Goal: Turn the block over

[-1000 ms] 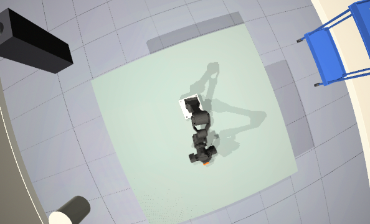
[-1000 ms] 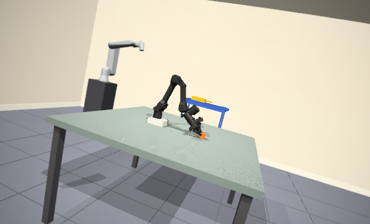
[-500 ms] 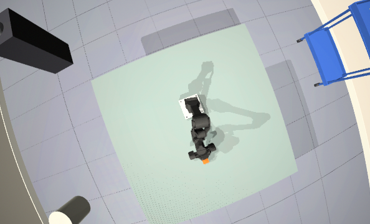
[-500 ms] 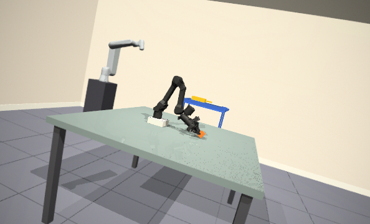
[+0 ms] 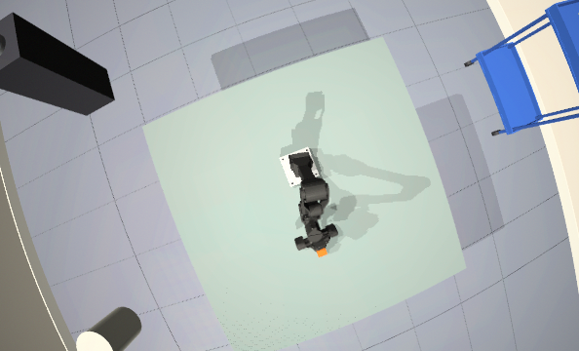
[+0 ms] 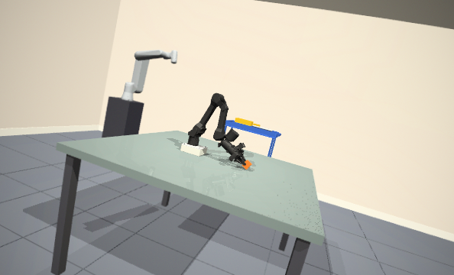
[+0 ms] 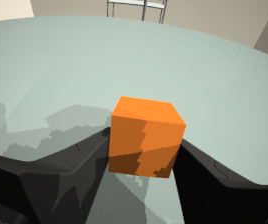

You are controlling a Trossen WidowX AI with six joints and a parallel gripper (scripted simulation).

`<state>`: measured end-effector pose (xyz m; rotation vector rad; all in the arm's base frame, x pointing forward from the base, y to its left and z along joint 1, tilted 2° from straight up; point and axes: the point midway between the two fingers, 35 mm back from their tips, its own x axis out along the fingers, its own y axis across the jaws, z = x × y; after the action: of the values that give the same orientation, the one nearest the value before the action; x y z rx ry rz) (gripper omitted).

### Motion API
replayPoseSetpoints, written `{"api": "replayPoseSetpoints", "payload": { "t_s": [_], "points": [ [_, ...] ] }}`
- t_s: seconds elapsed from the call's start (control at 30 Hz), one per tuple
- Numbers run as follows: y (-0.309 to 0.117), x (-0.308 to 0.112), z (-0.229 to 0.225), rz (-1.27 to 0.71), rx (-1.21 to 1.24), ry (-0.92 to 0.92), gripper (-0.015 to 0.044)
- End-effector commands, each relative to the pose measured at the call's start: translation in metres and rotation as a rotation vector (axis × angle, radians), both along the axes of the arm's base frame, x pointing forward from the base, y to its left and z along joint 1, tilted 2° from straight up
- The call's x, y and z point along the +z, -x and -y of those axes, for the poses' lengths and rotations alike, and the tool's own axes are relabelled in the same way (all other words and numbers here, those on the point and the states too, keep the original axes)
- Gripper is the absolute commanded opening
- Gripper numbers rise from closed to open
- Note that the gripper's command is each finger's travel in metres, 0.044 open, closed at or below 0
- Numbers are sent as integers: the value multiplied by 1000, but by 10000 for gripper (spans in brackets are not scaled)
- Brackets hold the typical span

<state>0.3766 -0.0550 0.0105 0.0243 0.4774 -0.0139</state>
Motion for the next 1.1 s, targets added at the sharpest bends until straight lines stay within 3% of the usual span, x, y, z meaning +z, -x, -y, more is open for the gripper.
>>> {"api": "replayPoseSetpoints", "payload": {
  "t_s": [0.0,0.4,1.07],
  "points": [
    [0,1,0,4,0,-5,131],
    [0,1,0,4,0,-5,440],
    [0,1,0,4,0,-5,440]
  ]
}}
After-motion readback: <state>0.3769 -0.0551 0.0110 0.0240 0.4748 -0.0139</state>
